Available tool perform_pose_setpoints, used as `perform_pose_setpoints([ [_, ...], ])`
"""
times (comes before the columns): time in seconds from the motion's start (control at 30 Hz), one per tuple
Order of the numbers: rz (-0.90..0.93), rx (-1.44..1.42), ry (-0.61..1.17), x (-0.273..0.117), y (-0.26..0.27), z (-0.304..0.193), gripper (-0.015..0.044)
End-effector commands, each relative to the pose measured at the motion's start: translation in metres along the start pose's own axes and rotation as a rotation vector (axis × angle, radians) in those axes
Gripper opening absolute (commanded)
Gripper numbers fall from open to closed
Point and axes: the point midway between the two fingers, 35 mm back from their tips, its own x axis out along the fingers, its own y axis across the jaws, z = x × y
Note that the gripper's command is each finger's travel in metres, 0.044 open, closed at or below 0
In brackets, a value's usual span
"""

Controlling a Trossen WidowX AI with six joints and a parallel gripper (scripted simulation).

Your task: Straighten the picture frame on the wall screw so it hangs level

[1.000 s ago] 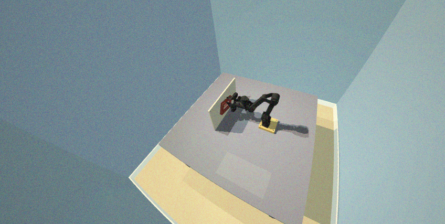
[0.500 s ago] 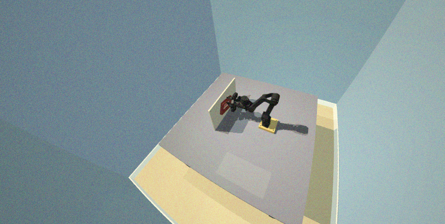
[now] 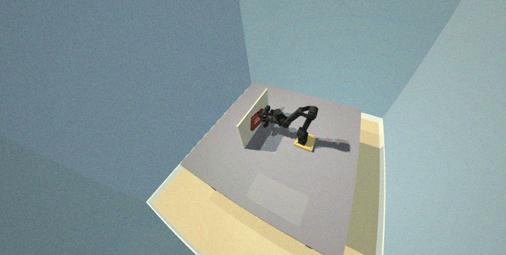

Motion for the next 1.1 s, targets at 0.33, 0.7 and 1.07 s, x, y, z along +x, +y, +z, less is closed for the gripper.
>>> perform_pose_setpoints([
  [0.33,0.002,0.003,0.004,0.0001,0.0009,-0.0004,0.0],
  [0.7,0.002,0.003,0.004,0.0,0.0039,0.0001,0.0],
  [1.07,0.002,0.003,0.004,0.0,0.0073,0.0001,0.0],
])
